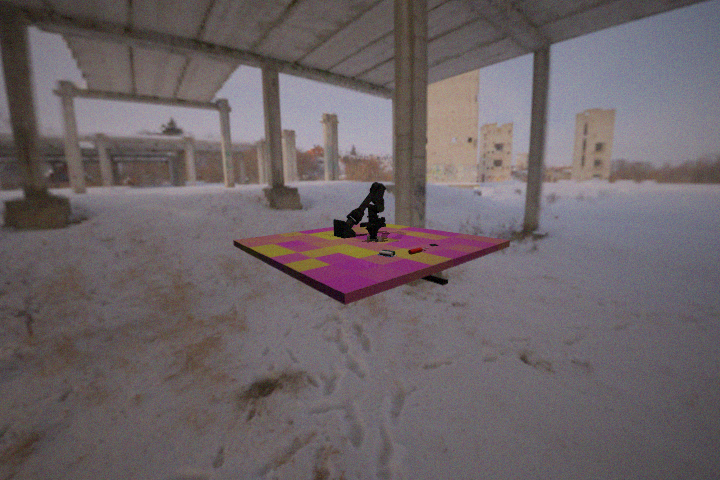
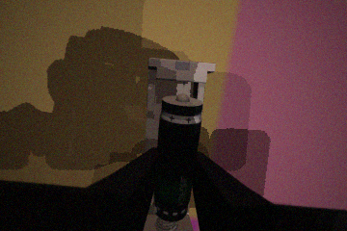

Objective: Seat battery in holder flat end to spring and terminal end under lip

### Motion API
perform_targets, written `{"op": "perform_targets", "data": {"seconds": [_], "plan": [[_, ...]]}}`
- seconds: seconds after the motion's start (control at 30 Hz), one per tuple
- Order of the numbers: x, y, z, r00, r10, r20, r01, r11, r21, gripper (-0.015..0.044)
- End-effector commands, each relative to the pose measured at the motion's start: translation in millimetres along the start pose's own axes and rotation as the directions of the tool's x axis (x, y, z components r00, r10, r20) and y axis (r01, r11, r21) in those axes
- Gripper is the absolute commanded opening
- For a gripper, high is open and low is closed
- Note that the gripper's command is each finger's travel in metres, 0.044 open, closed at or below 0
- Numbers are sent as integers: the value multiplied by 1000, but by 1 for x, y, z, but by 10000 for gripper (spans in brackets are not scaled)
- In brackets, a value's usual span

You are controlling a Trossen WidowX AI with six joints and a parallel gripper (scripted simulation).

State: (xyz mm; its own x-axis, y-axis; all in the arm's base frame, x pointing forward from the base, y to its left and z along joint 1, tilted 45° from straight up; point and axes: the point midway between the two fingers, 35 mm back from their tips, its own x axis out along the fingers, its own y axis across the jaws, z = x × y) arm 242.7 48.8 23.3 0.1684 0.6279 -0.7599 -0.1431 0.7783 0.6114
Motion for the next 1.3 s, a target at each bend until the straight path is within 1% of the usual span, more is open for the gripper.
{"op": "perform_targets", "data": {"seconds": [0.0,0.77,1.27], "plan": [[2,0,-2,999,-3,-37,3,1000,-4,65],[5,3,0,983,-3,-182,-2,1000,-25,65],[6,3,11,982,-2,-188,-3,1000,-27,65]]}}
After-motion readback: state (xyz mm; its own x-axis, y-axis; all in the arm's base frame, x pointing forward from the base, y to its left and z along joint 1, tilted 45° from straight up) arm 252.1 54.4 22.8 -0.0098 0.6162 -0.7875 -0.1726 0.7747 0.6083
